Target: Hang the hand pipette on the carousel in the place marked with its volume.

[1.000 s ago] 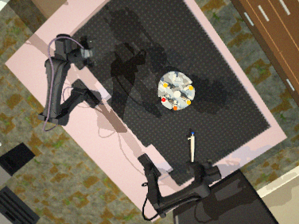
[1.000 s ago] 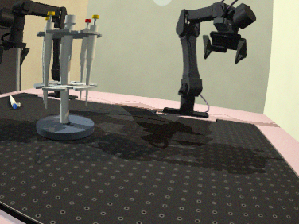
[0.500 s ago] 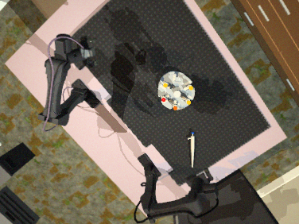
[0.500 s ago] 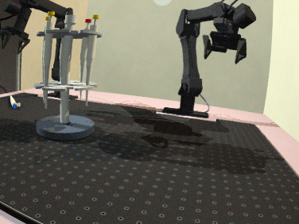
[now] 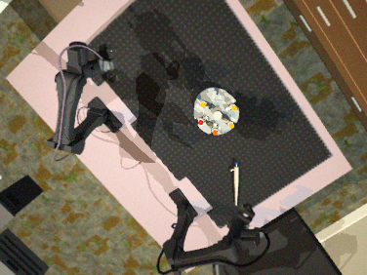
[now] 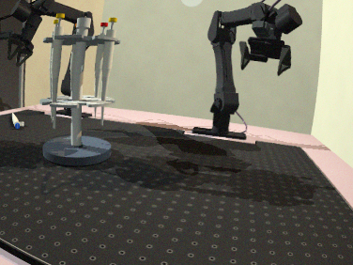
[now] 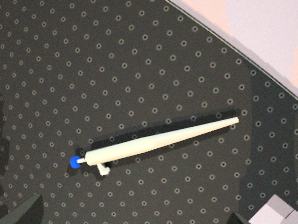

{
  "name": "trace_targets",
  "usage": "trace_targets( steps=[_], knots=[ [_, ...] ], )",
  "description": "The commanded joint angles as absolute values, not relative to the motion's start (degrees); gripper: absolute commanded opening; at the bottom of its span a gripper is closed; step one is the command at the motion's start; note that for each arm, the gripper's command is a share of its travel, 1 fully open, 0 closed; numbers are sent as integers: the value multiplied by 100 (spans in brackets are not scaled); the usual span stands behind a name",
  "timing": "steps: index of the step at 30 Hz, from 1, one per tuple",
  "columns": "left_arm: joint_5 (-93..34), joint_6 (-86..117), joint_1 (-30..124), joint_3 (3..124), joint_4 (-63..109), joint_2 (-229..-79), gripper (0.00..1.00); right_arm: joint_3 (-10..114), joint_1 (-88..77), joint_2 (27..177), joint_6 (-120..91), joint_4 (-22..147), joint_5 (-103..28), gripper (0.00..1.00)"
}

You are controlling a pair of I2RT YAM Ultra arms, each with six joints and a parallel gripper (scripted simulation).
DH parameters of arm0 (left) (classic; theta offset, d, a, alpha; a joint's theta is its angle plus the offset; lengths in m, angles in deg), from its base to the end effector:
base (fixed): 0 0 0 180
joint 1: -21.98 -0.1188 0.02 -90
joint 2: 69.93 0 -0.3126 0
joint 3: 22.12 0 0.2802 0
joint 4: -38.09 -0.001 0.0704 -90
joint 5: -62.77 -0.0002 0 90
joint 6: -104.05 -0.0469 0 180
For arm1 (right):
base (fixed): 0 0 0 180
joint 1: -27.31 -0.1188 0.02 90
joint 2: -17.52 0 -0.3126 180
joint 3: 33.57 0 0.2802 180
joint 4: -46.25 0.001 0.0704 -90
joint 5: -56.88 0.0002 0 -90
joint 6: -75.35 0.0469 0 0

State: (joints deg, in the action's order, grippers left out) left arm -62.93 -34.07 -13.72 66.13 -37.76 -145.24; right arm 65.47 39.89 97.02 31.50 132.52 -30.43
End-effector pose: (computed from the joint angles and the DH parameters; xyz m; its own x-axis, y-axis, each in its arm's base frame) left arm 0.2290 0.1321 0.3873 -0.6748 0.2596 -0.6908 0.3660 0.9306 -0.0078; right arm 0.2664 -0.0607 0.4121 -0.4512 0.8388 -0.3048 0.8098 0.5283 0.2550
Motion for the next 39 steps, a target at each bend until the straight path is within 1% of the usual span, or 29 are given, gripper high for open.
trace_targets(
  steps=[1,2,17,19,20,22,28,34,36,39],
  knots=[
    [-6411,-3448,-1425,6700,-3710,-14532,100,6380,4115,9421,2186,12769,-3215,100],
    [-6411,-3448,-1425,6700,-3710,-14532,100,6380,4115,9421,2186,12769,-3215,100],
    [-6411,-3448,-1425,6700,-3710,-14532,100,5402,4903,8719,-1304,11764,-4614,100],
    [-6411,-3448,-1425,6700,-3710,-14532,100,5402,4903,8719,-1304,11764,-4614,100],
    [-6411,-3448,-1425,6700,-3710,-14532,100,5562,5016,8675,-1630,11723,-4808,100],
    [-6411,-3448,-1425,6700,-3710,-14532,100,5298,5140,8687,-2078,11672,-5047,100],
    [-6411,-3448,-1425,6700,-3710,-14532,100,5321,5534,8877,-3510,11573,-5758,100],
    [-6411,-3448,-1425,6700,-3710,-14532,100,5386,5909,9005,-4995,11780,-6490,100],
    [-6411,-3448,-1425,6700,-3710,-14532,100,5386,5909,9005,-4995,11780,-6490,100],
    [-6411,-3448,-1425,6700,-3710,-14532,100,5479,6091,9170,-5848,11945,-6865,100]
  ],
)
